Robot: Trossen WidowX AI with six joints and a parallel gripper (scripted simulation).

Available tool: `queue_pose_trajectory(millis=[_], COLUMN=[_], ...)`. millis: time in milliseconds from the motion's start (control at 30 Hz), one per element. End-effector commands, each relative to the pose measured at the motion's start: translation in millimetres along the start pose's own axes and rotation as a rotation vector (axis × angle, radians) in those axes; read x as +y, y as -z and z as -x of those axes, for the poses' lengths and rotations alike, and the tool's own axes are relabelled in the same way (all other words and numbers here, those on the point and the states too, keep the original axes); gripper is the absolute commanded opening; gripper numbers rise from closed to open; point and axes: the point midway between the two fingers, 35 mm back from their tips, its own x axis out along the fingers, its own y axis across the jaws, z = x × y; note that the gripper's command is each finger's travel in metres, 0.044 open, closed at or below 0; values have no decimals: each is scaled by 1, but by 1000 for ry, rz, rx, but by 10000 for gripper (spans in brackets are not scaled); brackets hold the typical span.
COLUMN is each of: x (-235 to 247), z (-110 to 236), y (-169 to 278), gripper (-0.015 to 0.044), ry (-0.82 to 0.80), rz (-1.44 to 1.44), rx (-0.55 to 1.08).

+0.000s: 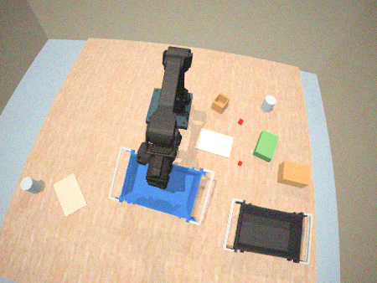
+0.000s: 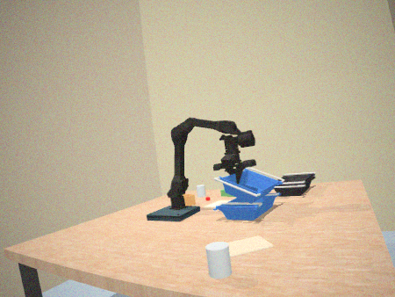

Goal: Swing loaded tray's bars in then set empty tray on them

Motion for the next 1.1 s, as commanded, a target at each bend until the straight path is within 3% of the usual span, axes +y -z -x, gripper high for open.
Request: queue_pose_trajectory(millis=[0,1067], x=[-5,-13], z=[-4,-17], y=[0,0], gripper=[0,0], ry=[17,18], rz=[-3,-3], rx=[1,1])
